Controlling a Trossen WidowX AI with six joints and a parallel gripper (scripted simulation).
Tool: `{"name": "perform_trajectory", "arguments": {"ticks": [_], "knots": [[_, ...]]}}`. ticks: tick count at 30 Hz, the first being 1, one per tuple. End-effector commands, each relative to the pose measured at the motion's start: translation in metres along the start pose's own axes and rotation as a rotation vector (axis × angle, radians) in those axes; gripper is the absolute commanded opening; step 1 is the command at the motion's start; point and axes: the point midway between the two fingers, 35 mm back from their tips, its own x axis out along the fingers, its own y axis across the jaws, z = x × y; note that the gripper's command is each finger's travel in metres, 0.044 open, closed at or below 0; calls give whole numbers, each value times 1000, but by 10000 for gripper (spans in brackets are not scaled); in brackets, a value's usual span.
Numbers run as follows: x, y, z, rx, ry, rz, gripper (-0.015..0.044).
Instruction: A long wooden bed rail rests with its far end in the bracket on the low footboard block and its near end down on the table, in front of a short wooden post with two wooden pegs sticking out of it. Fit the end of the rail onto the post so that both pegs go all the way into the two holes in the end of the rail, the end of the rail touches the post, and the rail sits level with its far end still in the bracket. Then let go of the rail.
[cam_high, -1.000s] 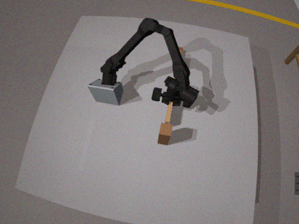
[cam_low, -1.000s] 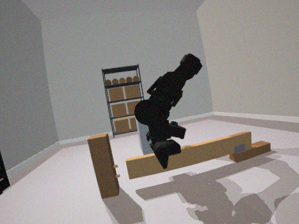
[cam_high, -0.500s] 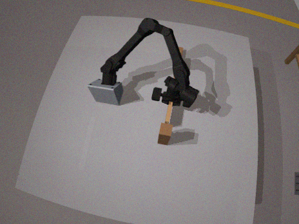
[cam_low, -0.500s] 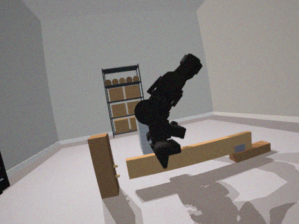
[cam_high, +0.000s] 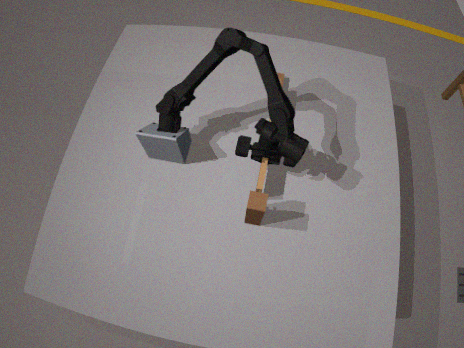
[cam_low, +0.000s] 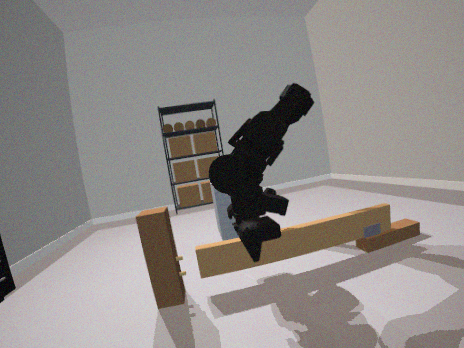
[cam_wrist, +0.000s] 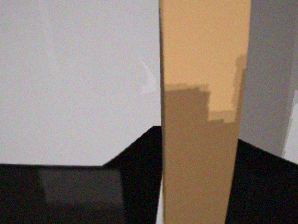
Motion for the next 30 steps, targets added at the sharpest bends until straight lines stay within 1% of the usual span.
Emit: {"name": "perform_trajectory", "arguments": {"ticks": [1,30], "knots": [[-3,-3,2,-2,0,-13,0],[-2,-3,-6,-2,0,-13,0]]}}
